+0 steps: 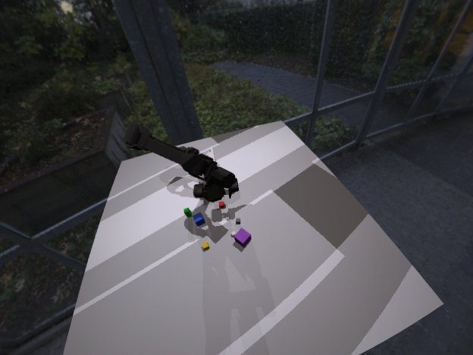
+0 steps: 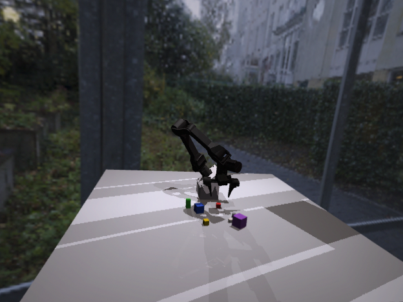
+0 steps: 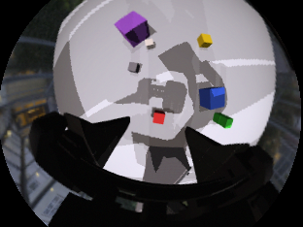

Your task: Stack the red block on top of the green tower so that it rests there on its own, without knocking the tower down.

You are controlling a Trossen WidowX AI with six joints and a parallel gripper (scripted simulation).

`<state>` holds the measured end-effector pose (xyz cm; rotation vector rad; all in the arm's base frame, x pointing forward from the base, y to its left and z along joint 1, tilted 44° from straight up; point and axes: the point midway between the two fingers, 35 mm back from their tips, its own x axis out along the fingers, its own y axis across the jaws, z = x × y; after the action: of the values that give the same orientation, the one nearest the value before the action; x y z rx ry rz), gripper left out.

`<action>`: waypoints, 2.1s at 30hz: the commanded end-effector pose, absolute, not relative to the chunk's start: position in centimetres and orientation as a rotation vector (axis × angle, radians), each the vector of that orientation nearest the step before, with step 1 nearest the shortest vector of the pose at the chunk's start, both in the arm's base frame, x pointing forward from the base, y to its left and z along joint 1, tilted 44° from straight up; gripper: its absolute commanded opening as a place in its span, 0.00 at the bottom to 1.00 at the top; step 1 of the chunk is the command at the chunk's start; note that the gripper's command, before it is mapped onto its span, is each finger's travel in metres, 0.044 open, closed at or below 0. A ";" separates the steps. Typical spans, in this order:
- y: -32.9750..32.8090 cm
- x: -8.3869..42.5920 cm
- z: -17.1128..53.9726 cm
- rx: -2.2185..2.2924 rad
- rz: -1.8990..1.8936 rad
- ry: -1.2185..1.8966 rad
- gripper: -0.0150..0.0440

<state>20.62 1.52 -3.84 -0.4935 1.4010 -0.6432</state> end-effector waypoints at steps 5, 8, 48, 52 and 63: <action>-0.3 20.1 -5.6 -0.510 -0.654 1.415 1.00; -0.4 20.1 -5.7 -0.510 -0.654 1.415 1.00; -2.4 20.2 -7.9 -0.512 -0.655 1.414 0.82; -2.4 20.2 -7.9 -0.512 -0.655 1.414 0.64; -2.4 20.2 -7.9 -0.512 -0.655 1.414 0.35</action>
<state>20.19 -2.39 -7.91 -0.5063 1.4138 -0.6535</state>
